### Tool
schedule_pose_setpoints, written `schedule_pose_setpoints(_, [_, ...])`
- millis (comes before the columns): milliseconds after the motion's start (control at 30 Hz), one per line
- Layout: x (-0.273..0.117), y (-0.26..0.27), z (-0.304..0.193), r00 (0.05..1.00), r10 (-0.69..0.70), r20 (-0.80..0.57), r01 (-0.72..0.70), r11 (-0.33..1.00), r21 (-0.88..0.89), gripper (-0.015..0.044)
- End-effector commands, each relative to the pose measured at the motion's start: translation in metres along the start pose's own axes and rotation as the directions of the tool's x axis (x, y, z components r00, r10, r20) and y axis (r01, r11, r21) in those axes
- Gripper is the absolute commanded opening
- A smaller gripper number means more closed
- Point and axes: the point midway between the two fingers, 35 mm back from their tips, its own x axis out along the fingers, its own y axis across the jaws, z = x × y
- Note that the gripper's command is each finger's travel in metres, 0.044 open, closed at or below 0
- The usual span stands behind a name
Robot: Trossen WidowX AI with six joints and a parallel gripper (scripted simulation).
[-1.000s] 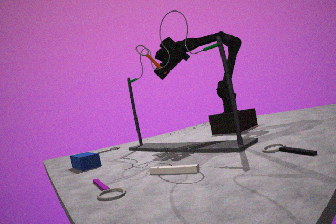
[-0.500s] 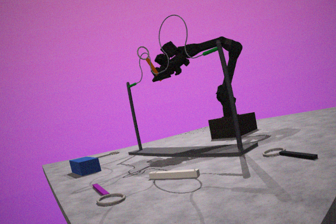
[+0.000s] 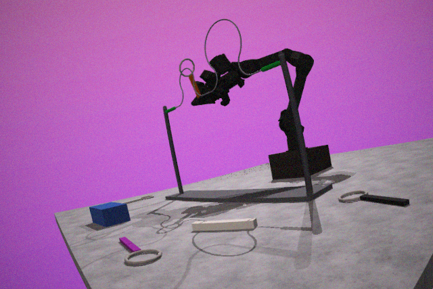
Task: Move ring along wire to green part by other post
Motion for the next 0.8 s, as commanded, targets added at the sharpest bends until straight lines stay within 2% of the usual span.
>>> schedule_pose_setpoints(0, [0.001,-0.007,-0.002,0.998,-0.058,0.009,0.058,0.993,-0.100,-0.0150])
schedule_pose_setpoints(367, [0.001,-0.025,0.002,0.982,-0.179,0.065,0.191,0.930,-0.316,-0.0150])
schedule_pose_setpoints(767, [-0.002,-0.043,0.010,0.945,-0.288,0.153,0.325,0.790,-0.520,-0.0150])
